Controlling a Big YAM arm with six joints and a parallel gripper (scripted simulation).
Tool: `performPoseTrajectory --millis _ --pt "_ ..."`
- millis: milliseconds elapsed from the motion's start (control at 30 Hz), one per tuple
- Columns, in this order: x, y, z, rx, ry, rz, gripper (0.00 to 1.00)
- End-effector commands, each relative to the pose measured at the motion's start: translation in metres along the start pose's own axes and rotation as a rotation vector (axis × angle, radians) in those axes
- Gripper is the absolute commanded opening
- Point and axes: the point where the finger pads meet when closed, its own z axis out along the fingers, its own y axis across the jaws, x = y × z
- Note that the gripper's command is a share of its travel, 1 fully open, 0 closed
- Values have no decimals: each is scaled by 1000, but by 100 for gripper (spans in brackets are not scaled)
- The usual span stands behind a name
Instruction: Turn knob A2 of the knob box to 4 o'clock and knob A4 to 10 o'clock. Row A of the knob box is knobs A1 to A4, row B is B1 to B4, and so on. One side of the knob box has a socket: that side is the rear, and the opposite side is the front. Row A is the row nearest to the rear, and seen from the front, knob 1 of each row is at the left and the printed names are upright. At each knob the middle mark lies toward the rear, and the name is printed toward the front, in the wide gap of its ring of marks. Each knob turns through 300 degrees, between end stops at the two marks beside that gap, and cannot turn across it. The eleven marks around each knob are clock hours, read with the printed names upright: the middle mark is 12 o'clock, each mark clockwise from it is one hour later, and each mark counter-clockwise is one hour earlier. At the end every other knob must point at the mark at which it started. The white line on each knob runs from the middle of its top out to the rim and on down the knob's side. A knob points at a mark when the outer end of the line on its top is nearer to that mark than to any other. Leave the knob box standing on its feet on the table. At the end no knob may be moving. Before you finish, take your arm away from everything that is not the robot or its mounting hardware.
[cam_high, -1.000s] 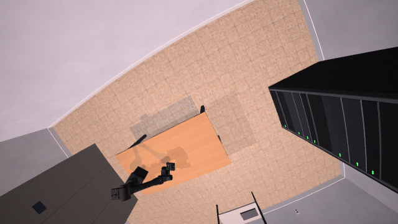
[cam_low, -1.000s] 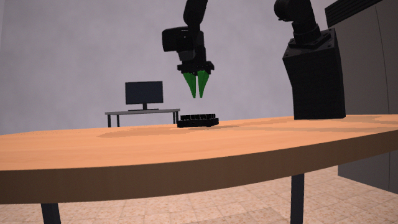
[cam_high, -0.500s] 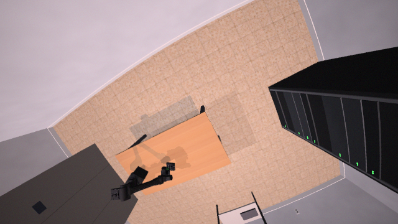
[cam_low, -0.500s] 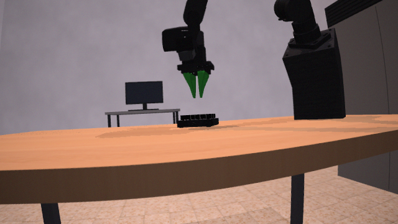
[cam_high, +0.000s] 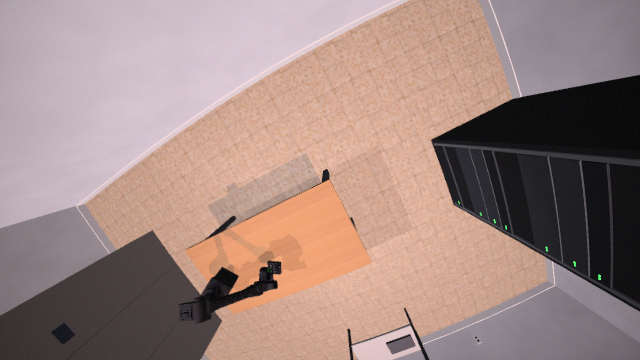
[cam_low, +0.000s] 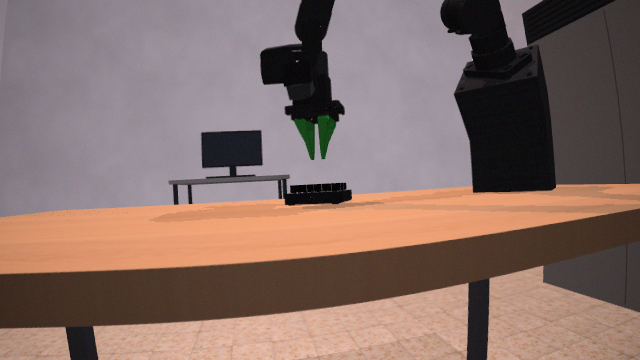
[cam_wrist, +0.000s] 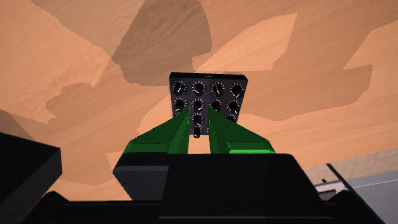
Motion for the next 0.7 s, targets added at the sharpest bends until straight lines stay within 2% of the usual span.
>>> performPoseTrajectory --millis 0,667 --pt "-5 -7 6 7 -6 -4 19" --pt "-5 -8 29 9 -7 -5 19"
